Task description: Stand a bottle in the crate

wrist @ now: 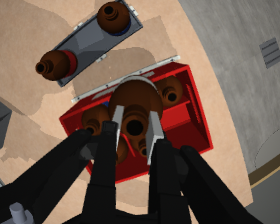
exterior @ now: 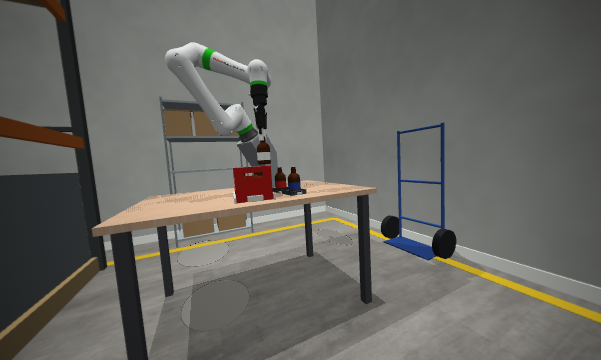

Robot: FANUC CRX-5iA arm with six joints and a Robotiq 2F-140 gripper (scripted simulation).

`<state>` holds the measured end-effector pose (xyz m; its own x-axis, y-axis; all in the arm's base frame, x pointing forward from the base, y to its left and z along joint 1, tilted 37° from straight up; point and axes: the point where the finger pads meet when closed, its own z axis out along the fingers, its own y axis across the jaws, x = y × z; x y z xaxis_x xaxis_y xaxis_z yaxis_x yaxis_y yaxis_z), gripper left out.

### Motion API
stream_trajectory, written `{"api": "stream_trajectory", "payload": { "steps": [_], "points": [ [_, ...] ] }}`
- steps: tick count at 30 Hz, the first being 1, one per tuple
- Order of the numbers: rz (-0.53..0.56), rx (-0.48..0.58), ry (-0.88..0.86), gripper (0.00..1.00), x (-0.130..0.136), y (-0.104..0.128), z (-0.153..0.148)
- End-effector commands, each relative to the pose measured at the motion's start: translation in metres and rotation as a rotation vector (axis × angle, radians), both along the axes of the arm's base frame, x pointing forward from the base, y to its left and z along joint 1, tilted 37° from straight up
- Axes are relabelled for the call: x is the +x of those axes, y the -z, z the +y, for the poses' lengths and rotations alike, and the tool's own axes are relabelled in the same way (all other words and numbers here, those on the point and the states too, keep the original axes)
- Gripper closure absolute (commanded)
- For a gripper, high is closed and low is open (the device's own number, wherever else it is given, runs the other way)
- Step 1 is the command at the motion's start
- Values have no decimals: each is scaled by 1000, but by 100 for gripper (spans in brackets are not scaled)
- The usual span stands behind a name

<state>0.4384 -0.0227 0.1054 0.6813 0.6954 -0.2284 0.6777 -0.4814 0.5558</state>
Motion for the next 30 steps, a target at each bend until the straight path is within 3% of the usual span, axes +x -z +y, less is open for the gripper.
{"api": "stream_trajectory", "payload": {
  "steps": [1, 30],
  "points": [
    [0, 0, 0, 100, 2, -6, -7],
    [0, 0, 0, 100, 15, -39, -50]
  ]
}}
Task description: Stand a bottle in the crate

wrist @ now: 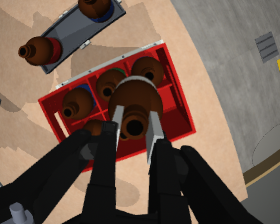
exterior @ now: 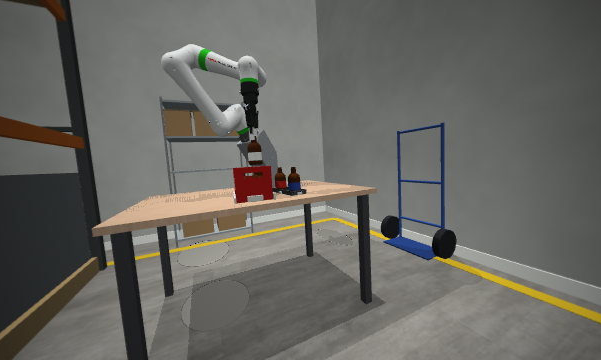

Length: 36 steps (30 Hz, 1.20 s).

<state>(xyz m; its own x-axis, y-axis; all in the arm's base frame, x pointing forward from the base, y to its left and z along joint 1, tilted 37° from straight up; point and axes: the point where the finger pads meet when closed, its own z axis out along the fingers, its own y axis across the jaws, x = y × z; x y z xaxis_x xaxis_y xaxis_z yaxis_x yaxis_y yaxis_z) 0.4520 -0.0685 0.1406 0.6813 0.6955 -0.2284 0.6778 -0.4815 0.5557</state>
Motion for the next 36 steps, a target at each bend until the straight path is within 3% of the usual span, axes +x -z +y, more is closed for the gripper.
{"api": "stream_trajectory", "payload": {
  "steps": [1, 36],
  "points": [
    [0, 0, 0, 100, 2, -5, -6],
    [0, 0, 0, 100, 13, -33, -43]
  ]
}}
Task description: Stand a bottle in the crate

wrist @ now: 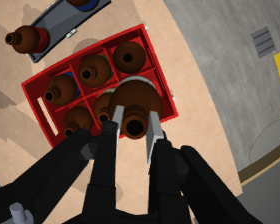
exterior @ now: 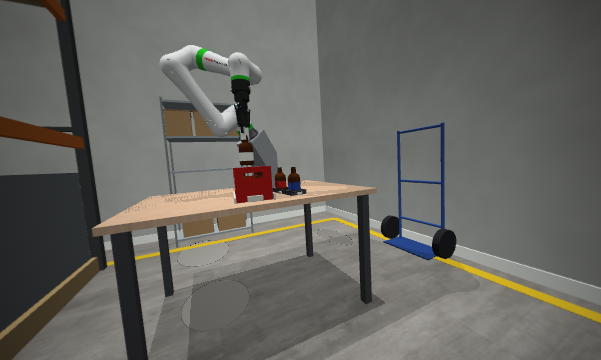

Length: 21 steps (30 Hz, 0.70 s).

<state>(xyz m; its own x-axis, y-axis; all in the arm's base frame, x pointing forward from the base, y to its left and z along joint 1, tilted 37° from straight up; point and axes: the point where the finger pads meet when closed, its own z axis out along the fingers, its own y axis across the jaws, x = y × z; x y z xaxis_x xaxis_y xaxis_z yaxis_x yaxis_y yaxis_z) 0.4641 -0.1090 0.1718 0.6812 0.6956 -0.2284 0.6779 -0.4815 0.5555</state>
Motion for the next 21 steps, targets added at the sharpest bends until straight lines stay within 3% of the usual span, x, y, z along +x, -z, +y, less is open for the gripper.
{"api": "stream_trajectory", "payload": {
  "steps": [1, 21],
  "points": [
    [0, 0, 0, 100, 1, -3, -3],
    [0, 0, 0, 100, 4, -11, -14]
  ]
}}
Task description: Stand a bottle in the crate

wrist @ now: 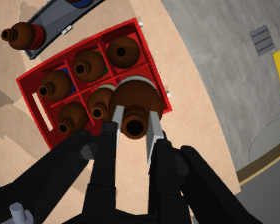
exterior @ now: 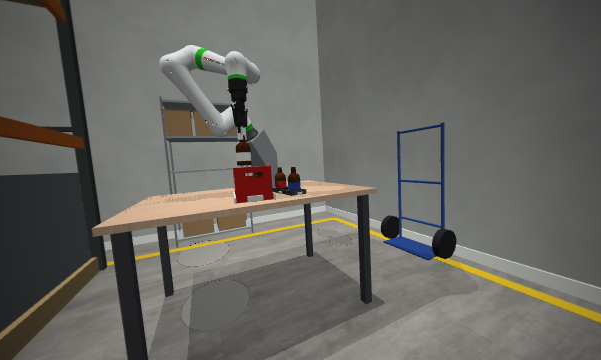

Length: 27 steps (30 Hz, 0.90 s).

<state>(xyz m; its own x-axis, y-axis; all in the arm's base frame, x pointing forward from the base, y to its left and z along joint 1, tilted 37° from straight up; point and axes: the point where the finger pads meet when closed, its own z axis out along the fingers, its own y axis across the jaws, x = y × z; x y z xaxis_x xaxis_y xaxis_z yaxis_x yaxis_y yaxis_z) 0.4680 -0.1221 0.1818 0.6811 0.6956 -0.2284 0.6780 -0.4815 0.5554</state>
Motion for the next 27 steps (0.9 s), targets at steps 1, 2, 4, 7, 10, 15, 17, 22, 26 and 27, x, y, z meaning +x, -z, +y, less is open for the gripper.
{"api": "stream_trajectory", "payload": {
  "steps": [1, 2, 4, 7, 10, 15, 17, 22, 26, 27],
  "points": [
    [0, 0, 0, 100, 1, -1, -1],
    [0, 0, 0, 100, 1, -2, -2],
    [0, 0, 0, 100, 1, -2, -2],
    [0, 0, 0, 100, 1, -2, -3],
    [0, 0, 0, 100, 1, -3, -4],
    [0, 0, 0, 100, 2, -4, -5],
    [0, 0, 0, 100, 2, -4, -5],
    [0, 0, 0, 100, 2, -4, -5],
    [0, 0, 0, 100, 2, -4, -5],
    [0, 0, 0, 100, 2, -4, -5]
  ]
}}
